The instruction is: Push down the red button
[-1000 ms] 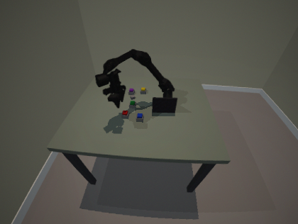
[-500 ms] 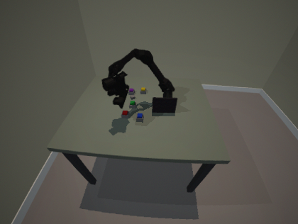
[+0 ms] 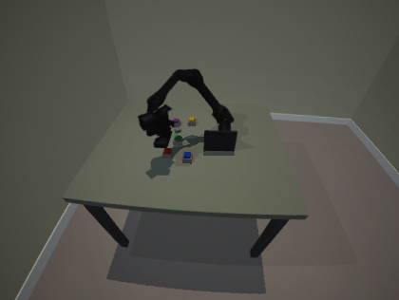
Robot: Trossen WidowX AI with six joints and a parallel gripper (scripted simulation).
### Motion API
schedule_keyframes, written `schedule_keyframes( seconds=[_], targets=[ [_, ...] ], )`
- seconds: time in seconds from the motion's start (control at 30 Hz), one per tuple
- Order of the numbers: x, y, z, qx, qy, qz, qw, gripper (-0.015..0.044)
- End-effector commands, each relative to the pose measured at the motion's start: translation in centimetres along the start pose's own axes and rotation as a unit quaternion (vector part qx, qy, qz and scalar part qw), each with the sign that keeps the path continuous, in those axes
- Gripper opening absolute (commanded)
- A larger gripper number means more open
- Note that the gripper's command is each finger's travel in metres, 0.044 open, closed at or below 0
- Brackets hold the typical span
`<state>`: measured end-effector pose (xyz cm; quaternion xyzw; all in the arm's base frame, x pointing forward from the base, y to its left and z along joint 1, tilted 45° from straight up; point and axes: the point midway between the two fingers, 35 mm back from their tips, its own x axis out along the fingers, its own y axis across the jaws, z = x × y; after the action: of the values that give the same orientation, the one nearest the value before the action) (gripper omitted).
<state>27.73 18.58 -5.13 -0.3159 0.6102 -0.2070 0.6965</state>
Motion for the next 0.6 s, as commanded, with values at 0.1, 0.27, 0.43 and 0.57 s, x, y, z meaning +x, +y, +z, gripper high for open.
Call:
schedule_keyframes(
  seconds=[0.1, 0.27, 0.43, 0.57],
  targets=[
    [0.2, -0.1, 0.0, -0.002, 0.0, -0.002, 1.0, 0.002],
    [0.8, -0.1, 0.0, -0.002, 0.0, -0.002, 1.0, 0.002],
    [1.6, -0.1, 0.0, -0.002, 0.0, -0.002, 1.0, 0.002],
    [2.2, -0.1, 0.0, -0.002, 0.0, -0.002, 1.0, 0.002]
  ],
)
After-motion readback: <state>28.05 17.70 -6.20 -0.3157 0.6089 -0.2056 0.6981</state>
